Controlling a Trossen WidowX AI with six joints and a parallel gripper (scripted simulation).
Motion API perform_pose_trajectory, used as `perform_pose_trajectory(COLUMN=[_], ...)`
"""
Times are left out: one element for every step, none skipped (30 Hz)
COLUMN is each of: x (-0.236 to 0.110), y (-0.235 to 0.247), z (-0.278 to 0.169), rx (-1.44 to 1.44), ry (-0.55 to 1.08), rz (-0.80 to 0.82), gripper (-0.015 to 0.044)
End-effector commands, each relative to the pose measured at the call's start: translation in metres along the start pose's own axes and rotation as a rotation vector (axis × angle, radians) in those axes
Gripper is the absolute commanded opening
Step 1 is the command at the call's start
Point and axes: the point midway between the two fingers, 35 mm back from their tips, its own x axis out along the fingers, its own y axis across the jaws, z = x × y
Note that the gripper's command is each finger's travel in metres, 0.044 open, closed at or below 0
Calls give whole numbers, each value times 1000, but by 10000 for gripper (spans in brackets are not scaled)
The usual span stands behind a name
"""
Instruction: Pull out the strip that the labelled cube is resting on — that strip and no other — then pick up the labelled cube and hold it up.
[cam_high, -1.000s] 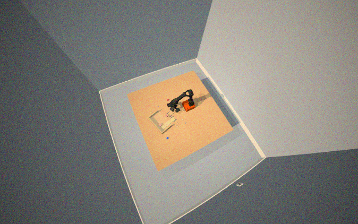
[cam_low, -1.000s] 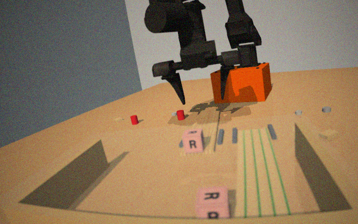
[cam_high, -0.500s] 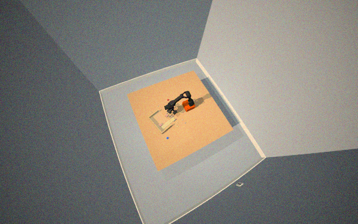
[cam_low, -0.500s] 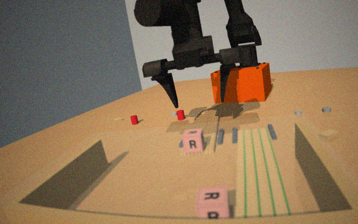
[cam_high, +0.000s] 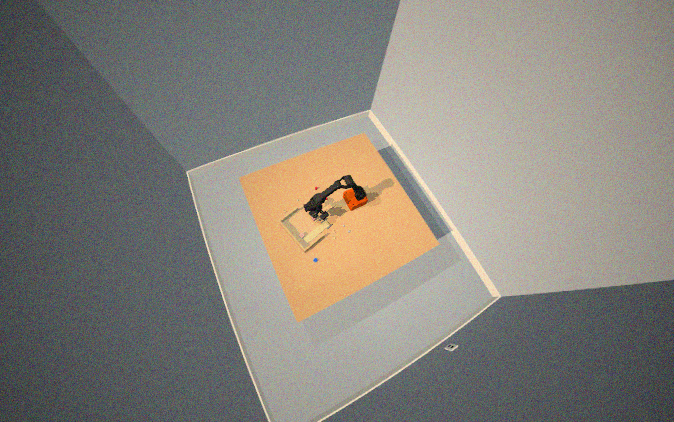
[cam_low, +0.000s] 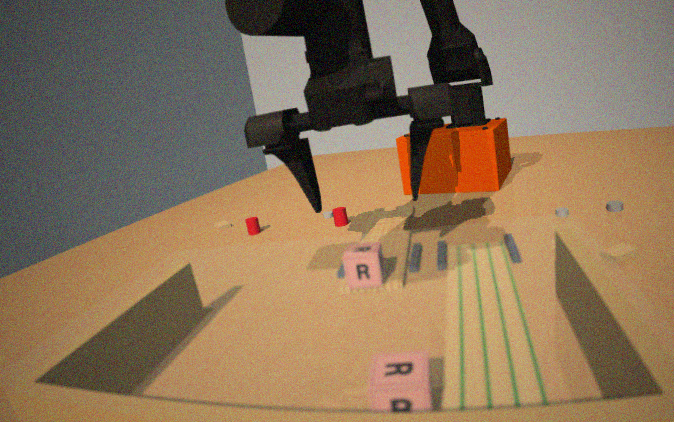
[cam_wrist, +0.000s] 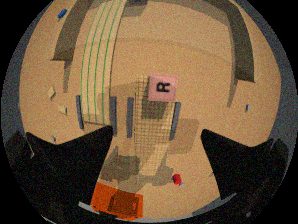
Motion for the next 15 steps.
perform_pose_trajectory(x=[-1,-1,-2,-2,-2,-3,-3,-3,-3,-2,-1,1,2,4,6], y=[-1,-1,-1,-1,-2,-2,-2,-2,-2,-2,-2,-2,-2,-2,-3], z=[16,19,23,27,30,34,37,39,39,39,39,39,39,39,39], rx=[3,3,3,3,3,3,3,3,3,3,3,3,3,3,3], ry=[4,3,3,3,2,2,2,1,1,1,1,1,1,1,1], rz=[-3,-3,-3,-3,-3,-3,-3,-3,-3,-3,-3,-3,-3,-3,-3], gripper=[440,440,440,440,440,440,440,440,414,387,361,335,309,282,256])
